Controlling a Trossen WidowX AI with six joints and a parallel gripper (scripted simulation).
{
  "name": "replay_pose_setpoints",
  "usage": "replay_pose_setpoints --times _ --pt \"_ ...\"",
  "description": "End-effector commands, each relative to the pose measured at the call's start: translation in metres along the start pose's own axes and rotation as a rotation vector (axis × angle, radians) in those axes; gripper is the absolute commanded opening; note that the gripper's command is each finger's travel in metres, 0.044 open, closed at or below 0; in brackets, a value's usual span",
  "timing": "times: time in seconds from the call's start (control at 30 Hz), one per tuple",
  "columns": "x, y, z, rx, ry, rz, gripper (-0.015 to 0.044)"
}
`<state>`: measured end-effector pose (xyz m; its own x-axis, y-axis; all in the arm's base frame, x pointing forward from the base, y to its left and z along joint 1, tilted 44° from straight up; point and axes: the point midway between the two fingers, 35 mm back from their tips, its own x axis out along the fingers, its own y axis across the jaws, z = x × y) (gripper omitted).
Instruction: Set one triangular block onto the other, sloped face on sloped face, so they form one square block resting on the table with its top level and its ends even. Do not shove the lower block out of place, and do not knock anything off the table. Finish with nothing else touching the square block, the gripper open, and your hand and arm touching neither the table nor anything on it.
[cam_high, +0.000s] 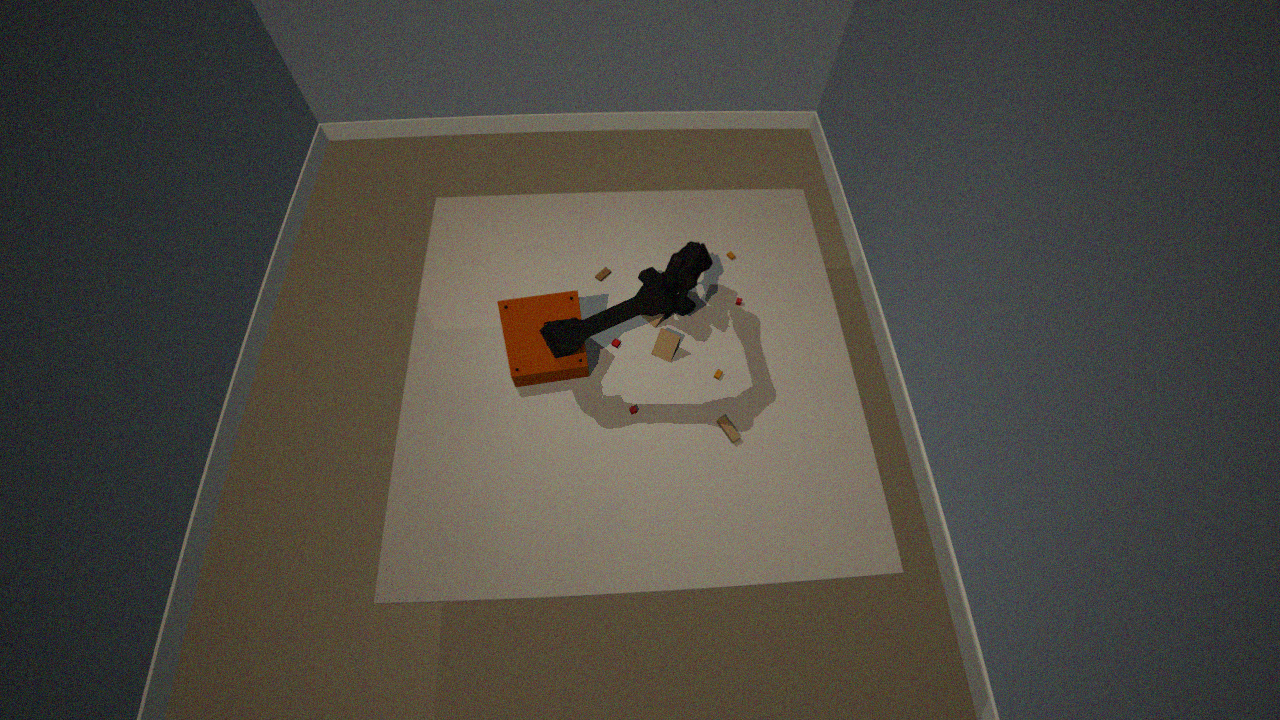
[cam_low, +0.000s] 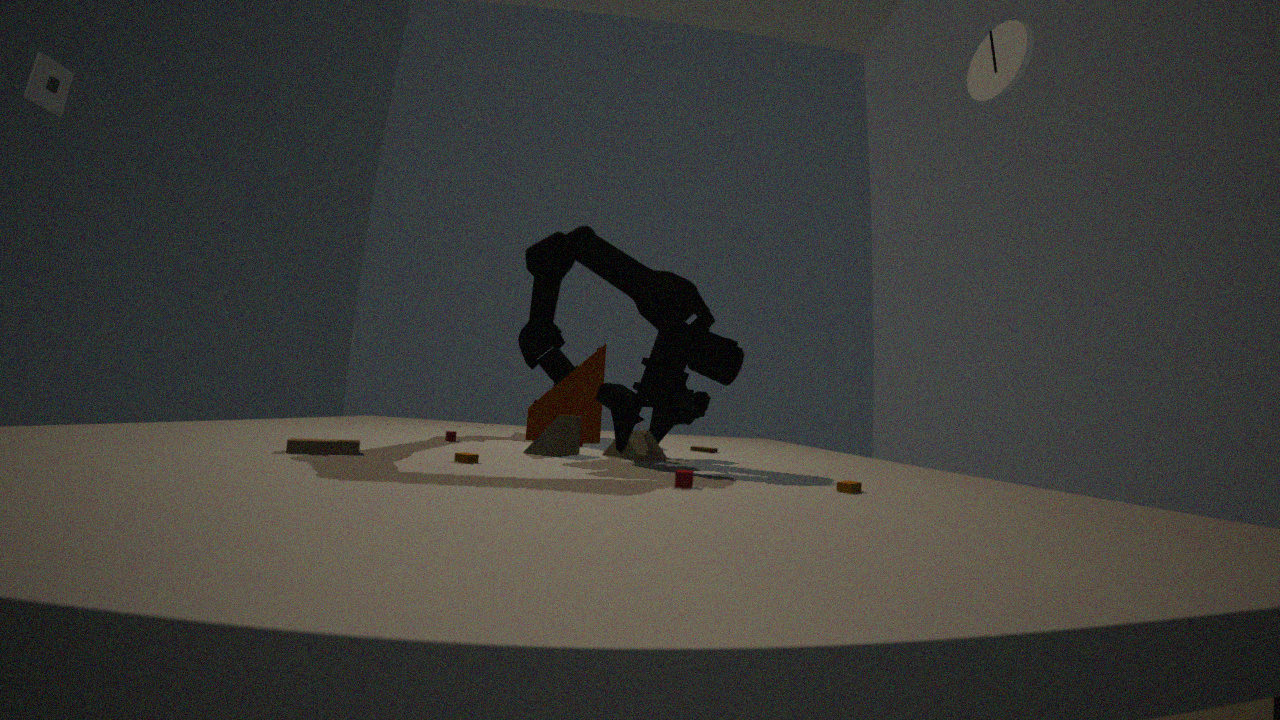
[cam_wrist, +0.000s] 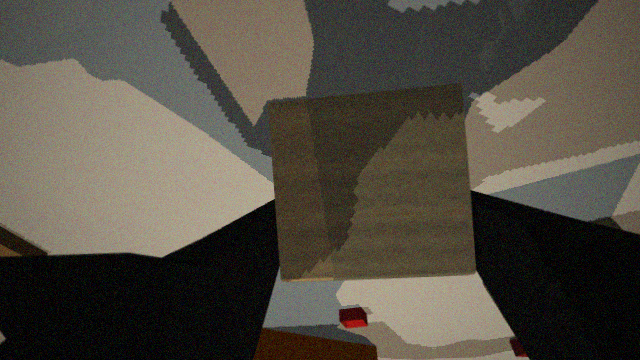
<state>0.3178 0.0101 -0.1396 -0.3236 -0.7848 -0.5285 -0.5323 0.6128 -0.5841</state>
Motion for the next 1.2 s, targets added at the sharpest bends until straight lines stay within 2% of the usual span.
replay_pose_setpoints --times 0.0,0.13,0.3,0.47,0.97,1.17 --pt "0.0 0.0 0.0 0.002 0.001 0.001 0.0282" --pt "0.0 0.0 0.0 0.002 0.001 0.001 0.0255" --pt "-0.003 0.0 -0.001 0.001 0.0 0.001 0.0124" --pt "-0.024 0.0 -0.007 -0.01 -0.006 0.0 0.0" --pt "-0.09 0.001 -0.038 -0.042 -0.018 -0.009 0.0" --pt "-0.093 0.001 -0.039 -0.044 -0.018 -0.009 0.0"
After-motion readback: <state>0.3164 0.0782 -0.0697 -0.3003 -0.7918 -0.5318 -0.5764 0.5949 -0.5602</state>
